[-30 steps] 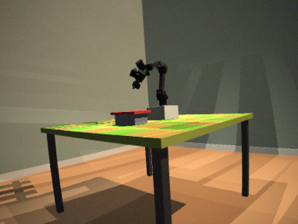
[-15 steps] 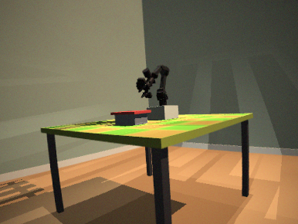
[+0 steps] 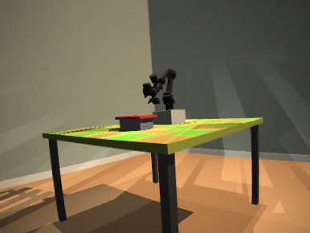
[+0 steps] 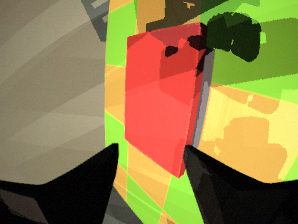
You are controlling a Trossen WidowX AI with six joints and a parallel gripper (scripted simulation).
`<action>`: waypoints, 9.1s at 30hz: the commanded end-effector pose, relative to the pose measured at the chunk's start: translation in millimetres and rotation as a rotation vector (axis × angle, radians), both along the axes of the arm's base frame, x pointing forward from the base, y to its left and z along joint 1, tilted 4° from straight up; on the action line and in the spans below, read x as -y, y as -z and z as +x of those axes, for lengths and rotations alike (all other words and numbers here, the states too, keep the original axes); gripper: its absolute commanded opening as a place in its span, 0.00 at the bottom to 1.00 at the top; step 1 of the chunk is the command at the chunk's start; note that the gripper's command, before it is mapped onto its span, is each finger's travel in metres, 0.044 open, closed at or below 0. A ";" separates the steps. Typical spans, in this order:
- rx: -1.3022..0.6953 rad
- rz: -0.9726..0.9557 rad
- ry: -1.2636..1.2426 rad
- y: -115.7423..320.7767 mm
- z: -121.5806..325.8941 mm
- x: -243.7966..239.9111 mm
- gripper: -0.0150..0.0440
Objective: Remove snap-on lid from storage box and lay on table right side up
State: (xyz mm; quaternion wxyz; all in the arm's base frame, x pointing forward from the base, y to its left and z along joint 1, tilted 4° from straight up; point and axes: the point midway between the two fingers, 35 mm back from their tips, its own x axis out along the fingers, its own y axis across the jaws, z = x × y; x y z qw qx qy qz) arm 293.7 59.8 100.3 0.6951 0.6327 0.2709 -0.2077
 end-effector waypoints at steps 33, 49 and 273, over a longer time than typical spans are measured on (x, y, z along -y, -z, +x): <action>-0.031 -0.006 0.007 86.6 19.7 3.3 0.65; -0.028 -0.006 0.008 104.7 37.3 2.9 0.65; -0.026 -0.005 0.008 81.4 50.9 1.4 0.25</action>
